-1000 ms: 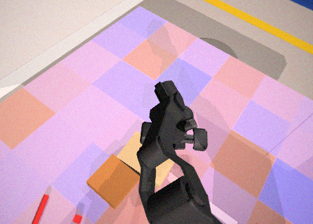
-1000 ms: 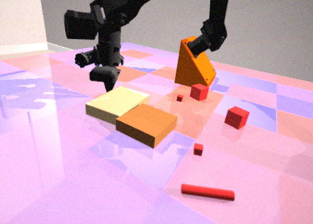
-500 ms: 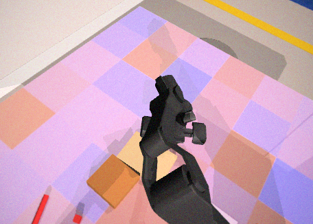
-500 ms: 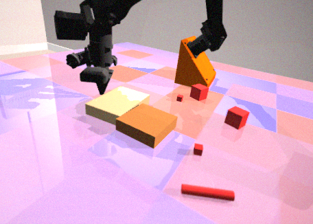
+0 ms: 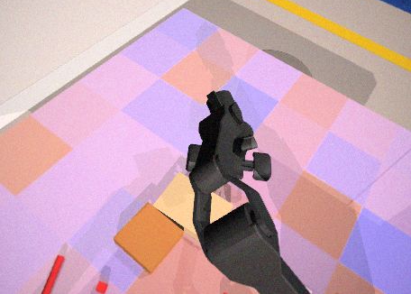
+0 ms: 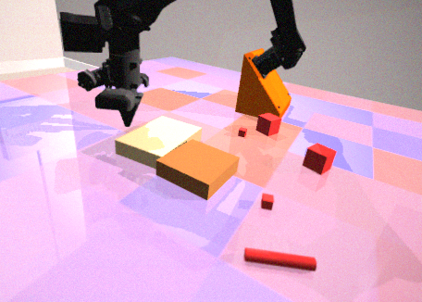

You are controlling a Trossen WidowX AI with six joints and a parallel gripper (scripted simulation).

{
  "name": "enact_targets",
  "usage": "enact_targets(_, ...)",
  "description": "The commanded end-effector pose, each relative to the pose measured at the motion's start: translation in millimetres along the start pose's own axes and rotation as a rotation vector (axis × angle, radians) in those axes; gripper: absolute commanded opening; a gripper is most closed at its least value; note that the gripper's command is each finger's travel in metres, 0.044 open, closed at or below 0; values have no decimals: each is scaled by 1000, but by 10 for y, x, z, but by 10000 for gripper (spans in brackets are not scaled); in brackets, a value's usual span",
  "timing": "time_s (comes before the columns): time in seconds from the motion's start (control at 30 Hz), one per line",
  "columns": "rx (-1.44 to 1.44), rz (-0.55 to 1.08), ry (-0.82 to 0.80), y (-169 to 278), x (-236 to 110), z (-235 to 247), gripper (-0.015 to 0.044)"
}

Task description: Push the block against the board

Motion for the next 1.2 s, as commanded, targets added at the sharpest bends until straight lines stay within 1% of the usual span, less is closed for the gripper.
enact_targets(0.0, -2, -4, 3, -6, -255, 8, 0)
enact_targets(0.07, -3, -4, 6, 1, -503, 5, 0)
enact_targets(0.1, -3, -4, 6, 3, -534, 4, 0)
enact_targets(0.3, 19, -4, 6, 22, -535, -3, 0)
enact_targets(0.67, 380, -3, 7, 359, -528, -140, 0)
enact_targets(0.8, 403, -3, 7, 380, -527, -149, 0)
enact_targets(0.87, 419, -4, 6, 377, -400, -146, 0)
enact_targets(0.93, 460, -2, 5, 389, -91, -149, 0)
enact_targets(0.97, 472, -1, 5, 398, 0, -153, 0)
enact_targets(1.17, 476, 0, 5, 405, 30, -151, 0)
Point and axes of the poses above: the point midway between the two fingers, 35 mm back from their tips, its own x axis out along the fingers, its own z axis across the jaws, y = z × x, the point moved 3 cm from there along -x, back along the fingers, and after that the axes turned 6 degrees about -x, right-handed, at the moved point
